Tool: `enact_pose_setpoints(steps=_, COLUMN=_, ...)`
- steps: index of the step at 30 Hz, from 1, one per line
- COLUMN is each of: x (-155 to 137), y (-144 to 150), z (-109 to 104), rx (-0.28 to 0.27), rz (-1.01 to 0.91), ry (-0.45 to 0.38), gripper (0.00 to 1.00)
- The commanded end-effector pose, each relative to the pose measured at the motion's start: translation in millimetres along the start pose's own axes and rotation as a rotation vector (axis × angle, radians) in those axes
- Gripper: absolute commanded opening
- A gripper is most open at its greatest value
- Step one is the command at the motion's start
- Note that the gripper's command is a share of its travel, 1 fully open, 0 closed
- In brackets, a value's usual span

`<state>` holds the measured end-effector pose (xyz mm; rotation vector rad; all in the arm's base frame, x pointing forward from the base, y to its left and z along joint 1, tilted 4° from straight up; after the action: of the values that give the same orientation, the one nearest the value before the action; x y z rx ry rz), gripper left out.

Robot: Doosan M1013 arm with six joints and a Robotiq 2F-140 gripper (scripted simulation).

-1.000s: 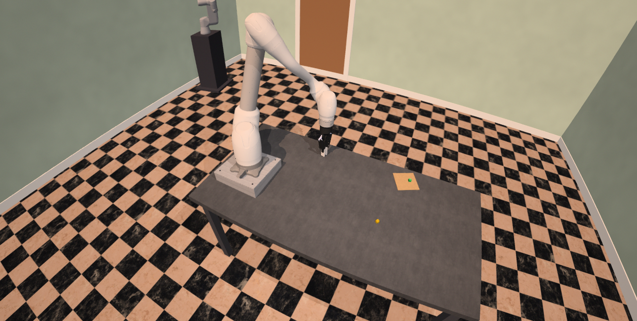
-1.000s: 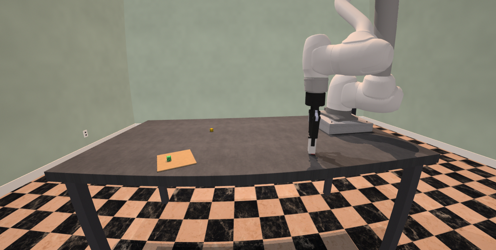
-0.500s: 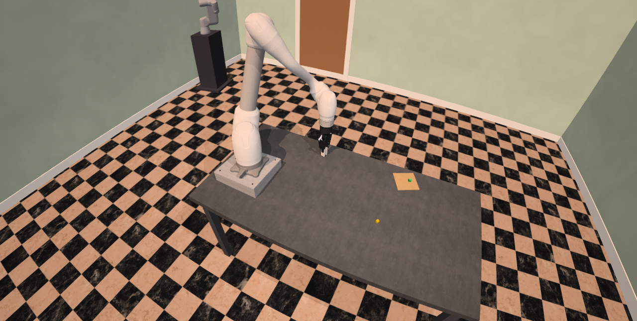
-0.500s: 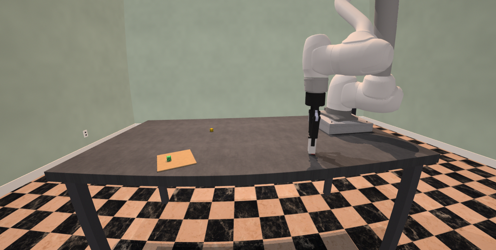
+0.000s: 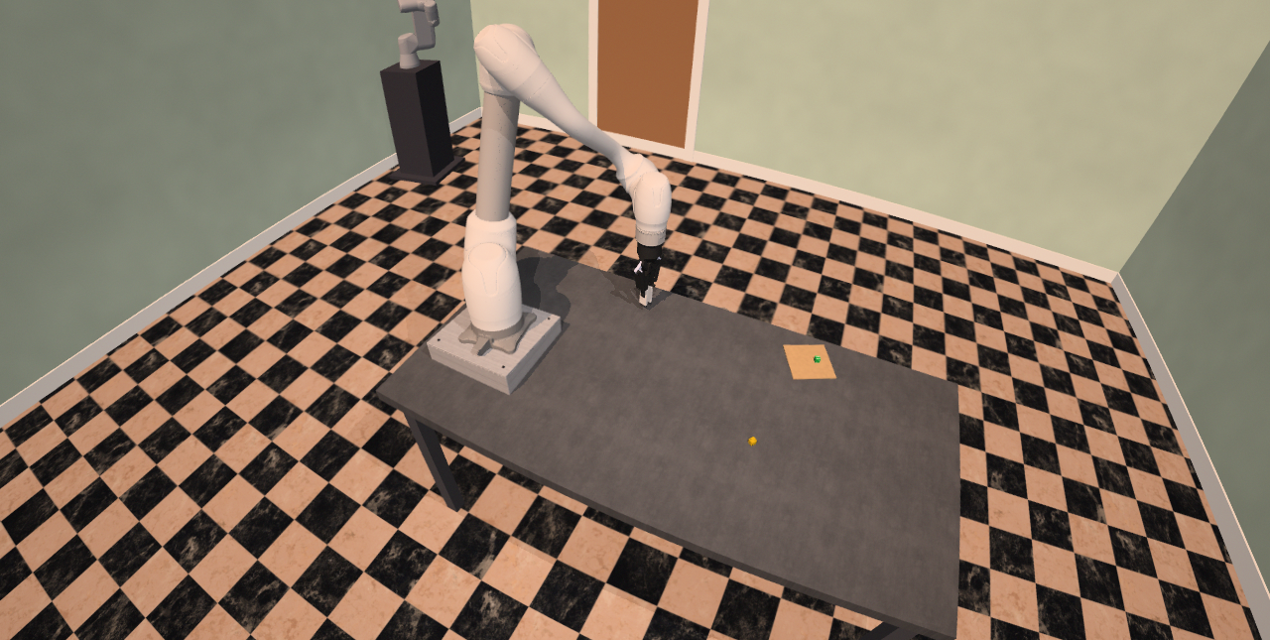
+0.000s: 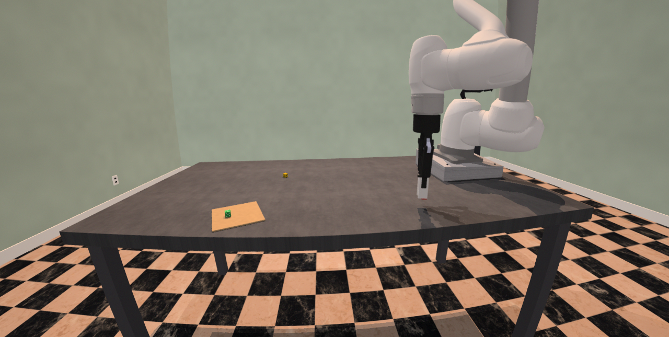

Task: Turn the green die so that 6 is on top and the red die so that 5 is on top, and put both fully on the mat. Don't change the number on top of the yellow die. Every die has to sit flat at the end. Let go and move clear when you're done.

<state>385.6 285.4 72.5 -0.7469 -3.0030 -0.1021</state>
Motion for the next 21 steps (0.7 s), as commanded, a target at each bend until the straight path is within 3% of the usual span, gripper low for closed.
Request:
enact_pose_setpoints(steps=1, x=-1, y=1, z=-32, rx=0.000, rz=0.002, ry=-0.002, gripper=0.16)
enact_pose_setpoints(steps=3, x=-1, y=1, z=-32, rx=0.000, rz=0.002, ry=-0.002, gripper=0.16)
enact_pose_setpoints(steps=10, x=-1, y=1, z=-68, rx=0.000, rz=0.002, ry=-0.002, gripper=0.16)
enact_pose_setpoints(steps=21, x=-1, y=1, z=-70, rx=0.000, rz=0.002, ry=-0.002, gripper=0.16)
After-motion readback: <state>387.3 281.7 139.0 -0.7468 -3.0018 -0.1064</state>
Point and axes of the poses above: the point where the finger pads meet when closed, its own z axis out along the fingers, its own y axis across the jaws, x = y × z, the point moved 6 cm from there along -z, back along the fingers, and after that the axes turned 2 degrees about z, right-handed, at the moved point
